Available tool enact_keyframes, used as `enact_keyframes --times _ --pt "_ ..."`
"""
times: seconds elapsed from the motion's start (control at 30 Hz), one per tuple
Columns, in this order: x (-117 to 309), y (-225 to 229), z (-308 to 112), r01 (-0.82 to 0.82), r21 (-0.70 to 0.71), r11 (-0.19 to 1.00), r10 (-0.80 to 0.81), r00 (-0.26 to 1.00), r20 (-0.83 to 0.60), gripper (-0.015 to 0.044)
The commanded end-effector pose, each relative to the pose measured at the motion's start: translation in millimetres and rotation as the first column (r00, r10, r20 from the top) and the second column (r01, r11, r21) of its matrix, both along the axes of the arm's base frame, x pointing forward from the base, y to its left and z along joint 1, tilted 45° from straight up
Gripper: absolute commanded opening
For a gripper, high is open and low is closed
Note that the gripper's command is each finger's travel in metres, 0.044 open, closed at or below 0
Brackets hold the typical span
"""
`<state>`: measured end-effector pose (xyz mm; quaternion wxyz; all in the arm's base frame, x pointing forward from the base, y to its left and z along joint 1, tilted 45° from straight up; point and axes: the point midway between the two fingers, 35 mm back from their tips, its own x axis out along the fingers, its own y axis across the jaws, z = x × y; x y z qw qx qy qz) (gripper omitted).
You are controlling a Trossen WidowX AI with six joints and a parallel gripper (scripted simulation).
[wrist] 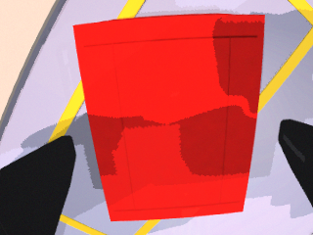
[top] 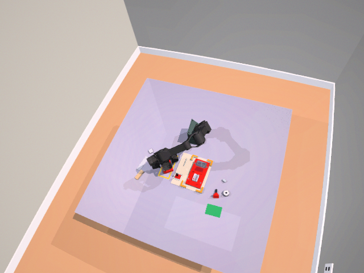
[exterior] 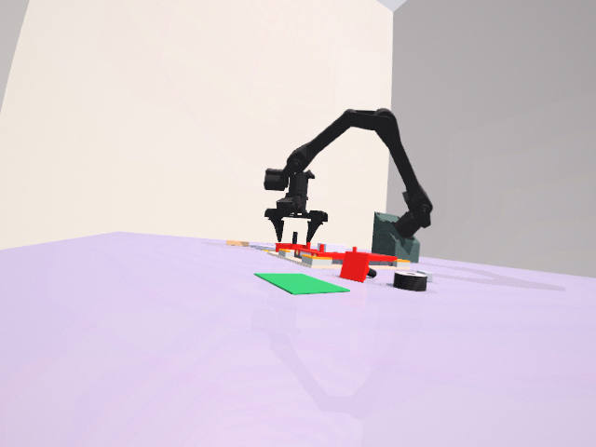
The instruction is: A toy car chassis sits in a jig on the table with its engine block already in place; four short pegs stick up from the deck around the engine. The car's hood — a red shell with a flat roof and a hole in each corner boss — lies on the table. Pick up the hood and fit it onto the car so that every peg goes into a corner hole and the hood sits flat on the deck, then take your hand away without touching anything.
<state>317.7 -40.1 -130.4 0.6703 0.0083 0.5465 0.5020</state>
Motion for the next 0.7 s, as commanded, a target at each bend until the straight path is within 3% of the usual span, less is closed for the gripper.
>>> enact_keyframes --times 0.0,0.67 --pt "-1.3 2.0 -1.7 0.006 0.004 1.0 -0.006 1.0 -0.006 0.044" --pt "-2.3 8.9 -8.7 0.006 0.005 1.0 -0.006 1.0 -0.006 0.044"
